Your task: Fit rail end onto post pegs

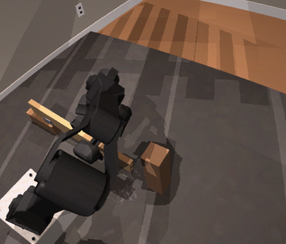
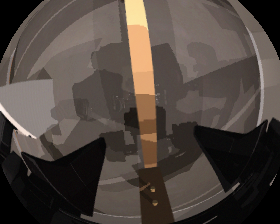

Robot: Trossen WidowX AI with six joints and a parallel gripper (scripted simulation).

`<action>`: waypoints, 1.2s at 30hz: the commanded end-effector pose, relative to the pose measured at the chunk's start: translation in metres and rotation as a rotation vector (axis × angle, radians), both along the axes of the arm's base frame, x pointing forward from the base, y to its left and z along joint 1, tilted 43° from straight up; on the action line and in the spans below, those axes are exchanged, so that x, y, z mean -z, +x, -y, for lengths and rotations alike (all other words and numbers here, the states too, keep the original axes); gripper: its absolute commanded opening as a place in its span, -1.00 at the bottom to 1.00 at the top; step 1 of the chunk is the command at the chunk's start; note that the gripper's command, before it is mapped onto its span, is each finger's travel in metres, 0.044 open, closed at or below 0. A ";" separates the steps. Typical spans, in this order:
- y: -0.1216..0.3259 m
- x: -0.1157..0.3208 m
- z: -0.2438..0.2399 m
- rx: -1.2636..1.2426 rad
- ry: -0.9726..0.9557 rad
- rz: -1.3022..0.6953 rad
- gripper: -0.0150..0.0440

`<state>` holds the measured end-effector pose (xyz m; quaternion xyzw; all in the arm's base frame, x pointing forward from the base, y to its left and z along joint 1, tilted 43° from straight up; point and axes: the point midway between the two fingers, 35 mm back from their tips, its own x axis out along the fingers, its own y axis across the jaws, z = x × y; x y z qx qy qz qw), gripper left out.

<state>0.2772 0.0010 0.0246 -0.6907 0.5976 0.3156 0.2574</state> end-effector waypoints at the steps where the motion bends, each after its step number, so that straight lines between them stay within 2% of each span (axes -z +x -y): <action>1: 0.001 0.004 0.004 -0.007 -0.008 -0.005 1.00; 36: 0.005 0.045 0.042 -0.007 -0.010 -0.005 1.00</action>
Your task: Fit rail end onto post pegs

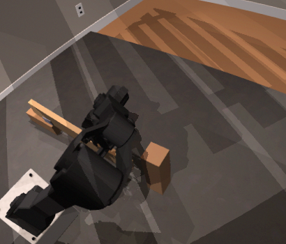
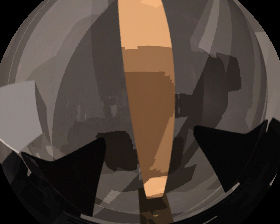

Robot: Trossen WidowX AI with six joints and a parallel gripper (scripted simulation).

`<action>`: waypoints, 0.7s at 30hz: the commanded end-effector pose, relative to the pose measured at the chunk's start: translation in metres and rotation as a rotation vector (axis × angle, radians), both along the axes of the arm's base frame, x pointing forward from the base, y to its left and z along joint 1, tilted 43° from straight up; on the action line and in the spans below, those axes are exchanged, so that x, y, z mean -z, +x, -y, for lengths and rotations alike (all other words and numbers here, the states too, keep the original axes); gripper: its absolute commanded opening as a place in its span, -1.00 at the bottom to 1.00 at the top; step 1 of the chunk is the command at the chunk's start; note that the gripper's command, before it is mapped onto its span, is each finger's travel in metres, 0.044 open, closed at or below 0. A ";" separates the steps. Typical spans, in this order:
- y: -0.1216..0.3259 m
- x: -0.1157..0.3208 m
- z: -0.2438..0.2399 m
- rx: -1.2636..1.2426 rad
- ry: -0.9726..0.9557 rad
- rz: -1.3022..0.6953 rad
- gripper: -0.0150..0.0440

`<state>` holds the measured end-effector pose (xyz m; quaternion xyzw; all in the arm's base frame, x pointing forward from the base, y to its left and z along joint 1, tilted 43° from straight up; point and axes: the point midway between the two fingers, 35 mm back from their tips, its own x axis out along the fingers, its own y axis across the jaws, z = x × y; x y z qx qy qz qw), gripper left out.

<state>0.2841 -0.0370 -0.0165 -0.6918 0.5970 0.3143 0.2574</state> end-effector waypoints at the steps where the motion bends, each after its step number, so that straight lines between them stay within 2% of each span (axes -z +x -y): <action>1: -0.002 0.005 0.005 -0.005 -0.009 -0.008 1.00; 5: -0.002 0.008 0.008 -0.005 -0.010 -0.008 1.00; 20: -0.002 0.008 0.008 -0.005 -0.010 -0.008 -0.33; 21: -0.002 0.008 0.008 -0.005 -0.010 -0.008 -0.36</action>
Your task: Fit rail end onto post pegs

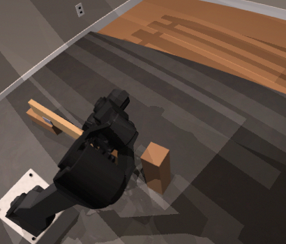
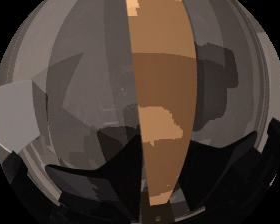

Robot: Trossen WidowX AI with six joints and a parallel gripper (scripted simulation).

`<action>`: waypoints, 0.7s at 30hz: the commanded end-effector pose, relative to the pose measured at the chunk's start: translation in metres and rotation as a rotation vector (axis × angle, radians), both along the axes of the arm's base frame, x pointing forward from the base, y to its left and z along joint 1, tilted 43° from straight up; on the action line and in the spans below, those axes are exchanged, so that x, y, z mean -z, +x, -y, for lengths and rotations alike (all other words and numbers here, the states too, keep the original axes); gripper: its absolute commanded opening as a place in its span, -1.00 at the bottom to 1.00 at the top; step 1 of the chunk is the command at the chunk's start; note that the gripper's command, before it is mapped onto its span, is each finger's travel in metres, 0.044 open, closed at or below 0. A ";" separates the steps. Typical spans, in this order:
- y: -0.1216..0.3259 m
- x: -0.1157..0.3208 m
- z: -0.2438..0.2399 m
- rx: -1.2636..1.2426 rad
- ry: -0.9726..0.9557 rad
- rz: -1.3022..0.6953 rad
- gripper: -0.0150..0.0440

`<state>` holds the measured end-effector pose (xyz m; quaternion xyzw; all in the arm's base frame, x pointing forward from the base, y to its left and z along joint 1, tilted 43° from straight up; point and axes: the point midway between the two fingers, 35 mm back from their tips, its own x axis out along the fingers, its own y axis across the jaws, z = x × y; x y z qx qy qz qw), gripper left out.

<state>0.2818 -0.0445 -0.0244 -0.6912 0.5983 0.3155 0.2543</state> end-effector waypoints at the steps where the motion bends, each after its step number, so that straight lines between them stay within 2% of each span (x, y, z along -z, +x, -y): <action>1: 0.000 0.000 0.001 -0.005 -0.006 -0.002 -0.38; 6: 0.000 0.000 0.001 -0.005 -0.006 -0.002 -0.49; 21: 0.000 -0.001 -0.001 -0.005 -0.006 -0.002 -0.49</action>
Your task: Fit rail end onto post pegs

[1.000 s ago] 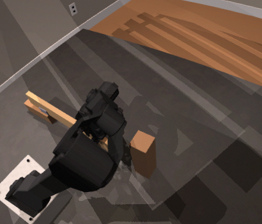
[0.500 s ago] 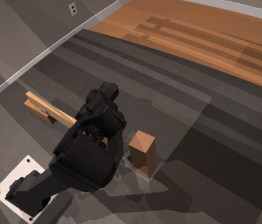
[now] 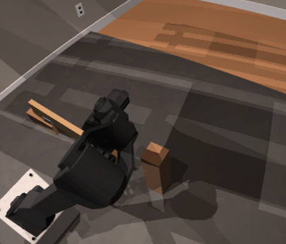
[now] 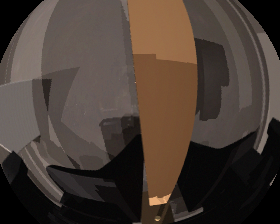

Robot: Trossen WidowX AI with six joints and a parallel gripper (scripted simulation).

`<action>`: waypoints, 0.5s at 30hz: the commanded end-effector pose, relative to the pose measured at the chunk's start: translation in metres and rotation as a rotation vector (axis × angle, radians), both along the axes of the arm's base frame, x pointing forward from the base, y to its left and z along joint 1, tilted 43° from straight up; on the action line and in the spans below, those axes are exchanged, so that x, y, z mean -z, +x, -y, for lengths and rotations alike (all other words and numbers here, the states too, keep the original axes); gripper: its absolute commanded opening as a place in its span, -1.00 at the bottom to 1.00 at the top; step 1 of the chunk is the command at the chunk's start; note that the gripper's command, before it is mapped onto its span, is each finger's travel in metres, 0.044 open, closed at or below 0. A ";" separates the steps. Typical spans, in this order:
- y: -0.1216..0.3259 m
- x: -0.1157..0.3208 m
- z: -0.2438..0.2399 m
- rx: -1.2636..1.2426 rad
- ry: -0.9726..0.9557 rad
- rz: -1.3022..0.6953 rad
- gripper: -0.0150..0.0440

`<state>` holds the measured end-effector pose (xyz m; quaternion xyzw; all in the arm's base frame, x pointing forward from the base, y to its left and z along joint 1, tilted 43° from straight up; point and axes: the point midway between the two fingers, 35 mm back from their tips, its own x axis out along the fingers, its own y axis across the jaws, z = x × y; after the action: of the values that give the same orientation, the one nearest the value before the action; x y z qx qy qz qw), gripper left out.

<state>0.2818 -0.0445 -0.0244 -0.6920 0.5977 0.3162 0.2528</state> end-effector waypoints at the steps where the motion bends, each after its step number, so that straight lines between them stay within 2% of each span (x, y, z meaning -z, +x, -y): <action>1: 0.000 -0.001 -0.002 -0.002 -0.005 0.000 -0.49; 15: 0.000 -0.007 -0.006 -0.002 -0.005 0.000 -0.49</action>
<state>0.2801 -0.0420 -0.0200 -0.6921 0.6010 0.3130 0.2487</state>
